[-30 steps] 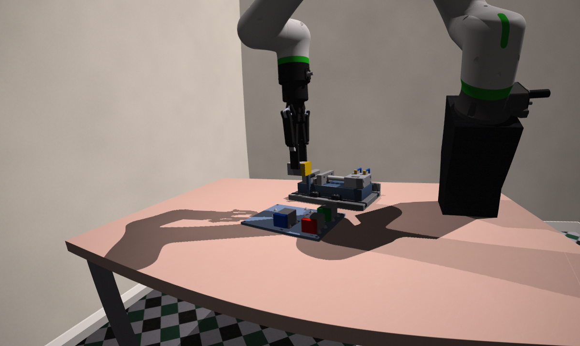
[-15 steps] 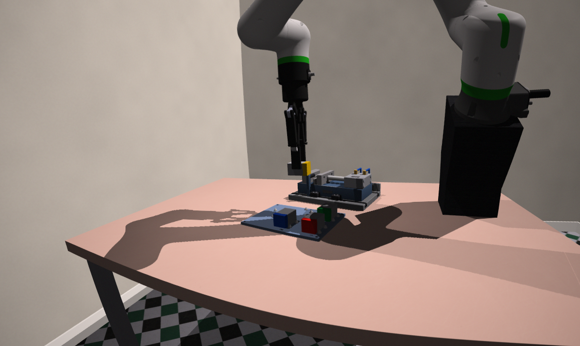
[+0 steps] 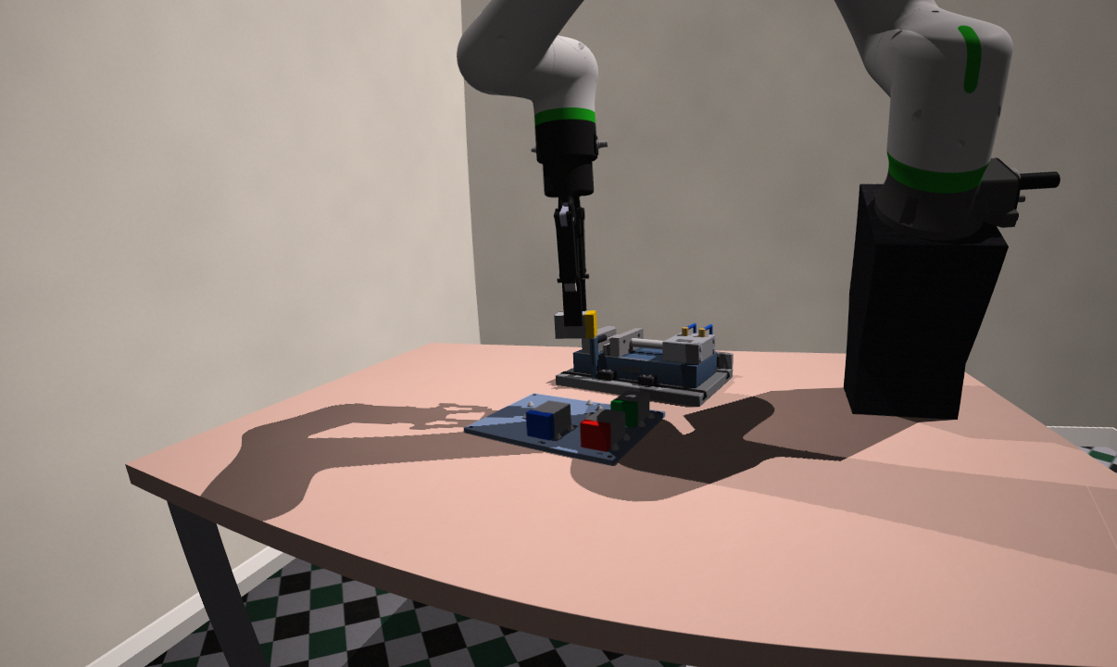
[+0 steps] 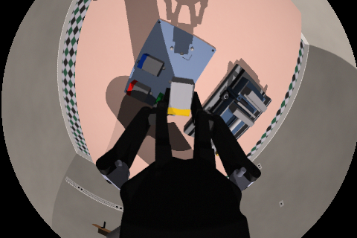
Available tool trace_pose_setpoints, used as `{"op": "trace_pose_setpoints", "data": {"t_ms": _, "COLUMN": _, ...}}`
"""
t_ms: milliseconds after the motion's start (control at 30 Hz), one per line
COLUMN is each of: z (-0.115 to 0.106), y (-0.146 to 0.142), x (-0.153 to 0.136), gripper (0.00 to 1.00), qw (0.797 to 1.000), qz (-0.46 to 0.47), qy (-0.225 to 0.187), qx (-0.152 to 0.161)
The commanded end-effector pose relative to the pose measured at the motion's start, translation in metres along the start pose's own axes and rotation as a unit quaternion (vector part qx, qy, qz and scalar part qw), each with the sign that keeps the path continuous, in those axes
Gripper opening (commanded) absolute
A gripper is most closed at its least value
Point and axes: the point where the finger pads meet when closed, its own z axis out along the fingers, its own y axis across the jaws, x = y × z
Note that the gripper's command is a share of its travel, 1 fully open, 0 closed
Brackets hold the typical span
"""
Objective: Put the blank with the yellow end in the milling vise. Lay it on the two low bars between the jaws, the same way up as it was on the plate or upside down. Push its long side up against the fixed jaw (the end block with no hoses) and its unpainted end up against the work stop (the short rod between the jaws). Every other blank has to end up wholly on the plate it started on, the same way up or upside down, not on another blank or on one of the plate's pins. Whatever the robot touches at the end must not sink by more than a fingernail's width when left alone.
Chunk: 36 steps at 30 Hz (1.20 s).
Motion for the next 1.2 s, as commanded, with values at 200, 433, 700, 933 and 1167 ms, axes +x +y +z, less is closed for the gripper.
{"op": "trace_pose_setpoints", "data": {"t_ms": 200, "z": -0.0007, "y": 0.0004, "x": 0.0004, "gripper": 0.10, "qw": 0.999, "qz": -0.049, "qy": 0.001, "qx": 0.001}}
{"op": "trace_pose_setpoints", "data": {"t_ms": 433, "z": -0.0008, "y": 0.0003, "x": 0.0005, "gripper": 0.10, "qw": 0.997, "qz": -0.081, "qy": 0.001, "qx": 0.000}}
{"op": "trace_pose_setpoints", "data": {"t_ms": 700, "z": -0.0008, "y": 0.0004, "x": 0.0005, "gripper": 0.10, "qw": 0.990, "qz": -0.142, "qy": 0.001, "qx": 0.000}}
{"op": "trace_pose_setpoints", "data": {"t_ms": 933, "z": -0.0007, "y": 0.0004, "x": 0.0004, "gripper": 0.10, "qw": 0.985, "qz": -0.174, "qy": 0.000, "qx": 0.000}}
{"op": "trace_pose_setpoints", "data": {"t_ms": 1167, "z": -0.0008, "y": 0.0004, "x": 0.0005, "gripper": 0.10, "qw": 0.974, "qz": -0.227, "qy": 0.001, "qx": 0.000}}
